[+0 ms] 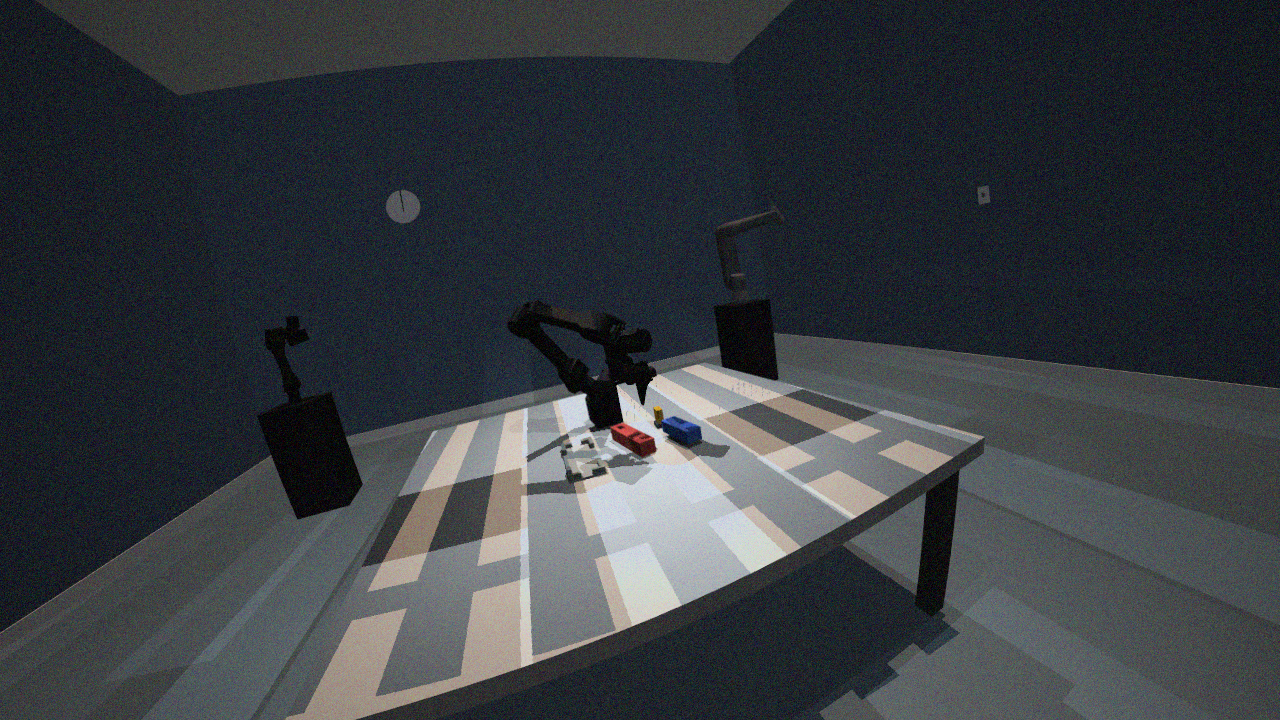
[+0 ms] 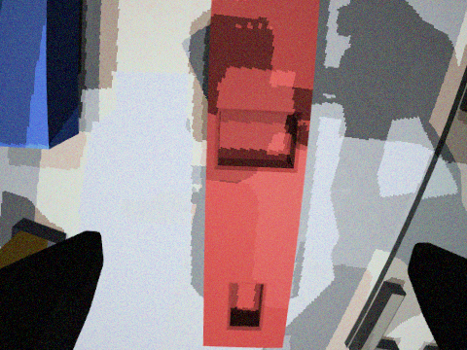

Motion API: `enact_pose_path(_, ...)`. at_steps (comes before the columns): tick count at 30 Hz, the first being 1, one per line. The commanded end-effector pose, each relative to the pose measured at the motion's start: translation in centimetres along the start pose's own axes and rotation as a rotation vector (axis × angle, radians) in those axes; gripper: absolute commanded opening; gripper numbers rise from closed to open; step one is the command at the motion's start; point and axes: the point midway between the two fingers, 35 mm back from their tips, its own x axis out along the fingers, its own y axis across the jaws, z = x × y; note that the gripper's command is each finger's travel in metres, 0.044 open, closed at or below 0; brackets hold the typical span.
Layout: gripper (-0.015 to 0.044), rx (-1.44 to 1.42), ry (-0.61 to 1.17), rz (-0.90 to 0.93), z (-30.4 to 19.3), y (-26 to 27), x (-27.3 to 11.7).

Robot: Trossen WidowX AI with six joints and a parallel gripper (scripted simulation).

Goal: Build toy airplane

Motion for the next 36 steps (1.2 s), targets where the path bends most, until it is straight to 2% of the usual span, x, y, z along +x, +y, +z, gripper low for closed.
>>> enact_pose_path(1,0.0440,-0.008,0.029,-0.015,-0.7,-0.3,3.6)
enact_pose_path(36,0.0440,-0.008,0.029,-0.016,-0.8,-0.4,8.7)
